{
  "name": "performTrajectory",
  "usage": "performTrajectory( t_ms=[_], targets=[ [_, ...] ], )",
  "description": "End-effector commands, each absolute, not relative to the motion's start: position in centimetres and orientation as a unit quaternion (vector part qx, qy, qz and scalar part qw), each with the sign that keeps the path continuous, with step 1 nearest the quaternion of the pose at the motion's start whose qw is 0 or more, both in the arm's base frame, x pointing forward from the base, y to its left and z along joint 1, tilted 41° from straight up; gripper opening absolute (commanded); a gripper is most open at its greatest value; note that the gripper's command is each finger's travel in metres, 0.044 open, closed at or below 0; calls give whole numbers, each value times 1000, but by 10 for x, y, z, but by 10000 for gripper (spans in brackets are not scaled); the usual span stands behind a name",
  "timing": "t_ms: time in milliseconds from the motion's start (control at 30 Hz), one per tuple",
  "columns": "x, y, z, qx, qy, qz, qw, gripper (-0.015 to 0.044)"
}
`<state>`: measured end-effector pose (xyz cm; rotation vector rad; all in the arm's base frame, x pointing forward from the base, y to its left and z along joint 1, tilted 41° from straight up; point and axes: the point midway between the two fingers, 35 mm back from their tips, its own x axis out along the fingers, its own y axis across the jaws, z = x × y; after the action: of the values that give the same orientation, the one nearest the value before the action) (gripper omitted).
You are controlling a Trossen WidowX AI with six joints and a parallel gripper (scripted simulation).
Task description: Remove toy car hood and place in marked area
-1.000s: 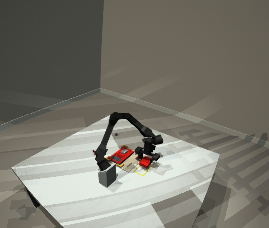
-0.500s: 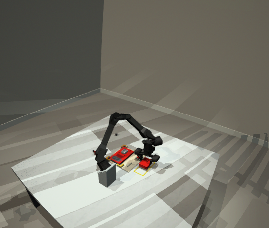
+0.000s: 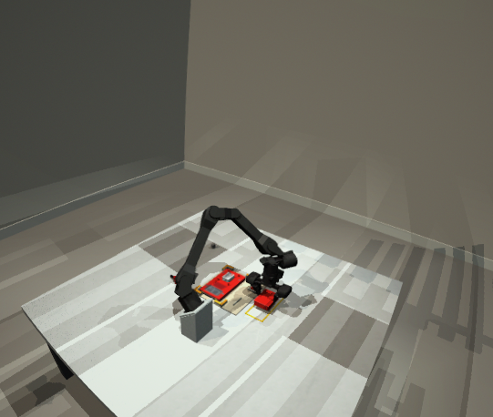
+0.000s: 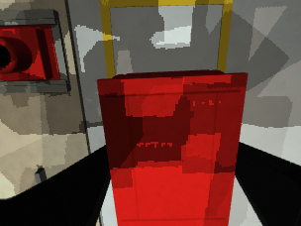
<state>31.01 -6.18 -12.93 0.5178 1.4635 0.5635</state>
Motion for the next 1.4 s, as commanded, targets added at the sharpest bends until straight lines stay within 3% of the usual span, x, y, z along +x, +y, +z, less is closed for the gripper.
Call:
performTrajectory(
  t_ms=[0,1367],
  targets=[
    [308,-60,-131,235,652,251,676,0],
    [309,-47,-146,235,652,251,676,0]
  ],
)
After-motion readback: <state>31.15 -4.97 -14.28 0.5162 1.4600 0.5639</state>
